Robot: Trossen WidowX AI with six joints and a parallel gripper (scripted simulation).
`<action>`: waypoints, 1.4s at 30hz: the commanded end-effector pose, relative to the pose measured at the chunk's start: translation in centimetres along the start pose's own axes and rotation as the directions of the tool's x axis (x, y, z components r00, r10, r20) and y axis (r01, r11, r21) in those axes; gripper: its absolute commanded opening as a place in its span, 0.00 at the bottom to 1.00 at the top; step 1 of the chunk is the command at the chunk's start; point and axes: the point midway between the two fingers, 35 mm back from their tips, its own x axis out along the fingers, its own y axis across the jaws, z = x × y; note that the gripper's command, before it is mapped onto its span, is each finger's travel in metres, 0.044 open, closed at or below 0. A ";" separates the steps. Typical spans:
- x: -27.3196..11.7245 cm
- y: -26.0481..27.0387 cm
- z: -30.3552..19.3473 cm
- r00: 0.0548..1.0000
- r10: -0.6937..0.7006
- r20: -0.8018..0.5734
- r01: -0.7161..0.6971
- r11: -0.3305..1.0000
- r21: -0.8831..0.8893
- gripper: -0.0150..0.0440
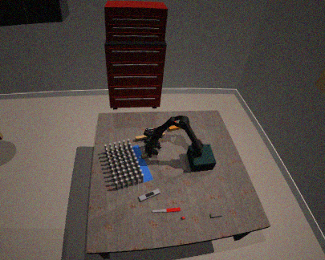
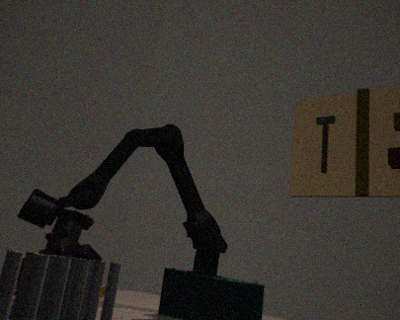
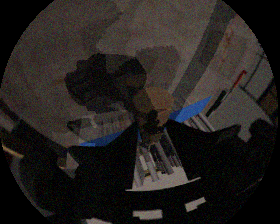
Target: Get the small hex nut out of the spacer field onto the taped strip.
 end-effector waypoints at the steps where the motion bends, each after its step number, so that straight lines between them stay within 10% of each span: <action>1: -0.1 -0.1 0.2 1.000 -0.003 -0.003 0.003 1.000 -0.005 0.25; 42: -1.6 0.0 3.0 1.000 -0.002 -0.001 0.002 1.000 -0.005 0.25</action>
